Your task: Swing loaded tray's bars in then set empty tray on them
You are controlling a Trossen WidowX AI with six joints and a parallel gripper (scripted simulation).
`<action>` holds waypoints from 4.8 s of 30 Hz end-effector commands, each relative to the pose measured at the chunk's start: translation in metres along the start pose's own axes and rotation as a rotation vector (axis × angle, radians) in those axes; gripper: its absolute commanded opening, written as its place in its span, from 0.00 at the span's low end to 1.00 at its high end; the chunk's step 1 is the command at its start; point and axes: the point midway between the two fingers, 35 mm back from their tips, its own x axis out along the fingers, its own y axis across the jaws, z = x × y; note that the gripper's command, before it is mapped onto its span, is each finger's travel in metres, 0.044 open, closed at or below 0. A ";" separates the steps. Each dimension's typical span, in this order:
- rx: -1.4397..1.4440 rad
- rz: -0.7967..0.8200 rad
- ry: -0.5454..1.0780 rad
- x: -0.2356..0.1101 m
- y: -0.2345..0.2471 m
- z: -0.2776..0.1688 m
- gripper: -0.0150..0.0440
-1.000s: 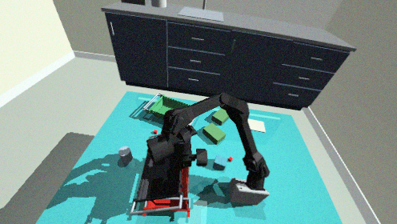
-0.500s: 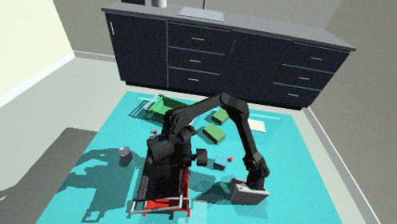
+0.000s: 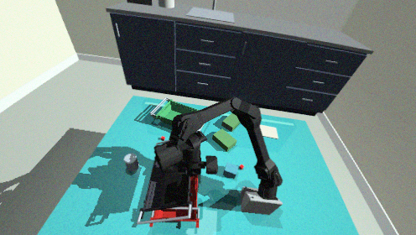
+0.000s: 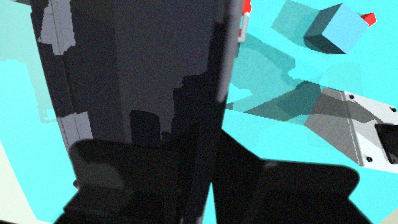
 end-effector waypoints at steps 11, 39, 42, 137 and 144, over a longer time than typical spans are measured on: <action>0.004 0.014 -0.004 0.011 0.002 0.000 0.25; 0.005 0.015 -0.006 0.054 0.002 0.000 0.25; 0.005 0.015 -0.006 0.055 0.000 0.000 0.25; 0.005 0.014 -0.007 0.077 -0.018 0.000 0.25; 0.005 0.014 -0.007 0.077 -0.018 0.000 0.25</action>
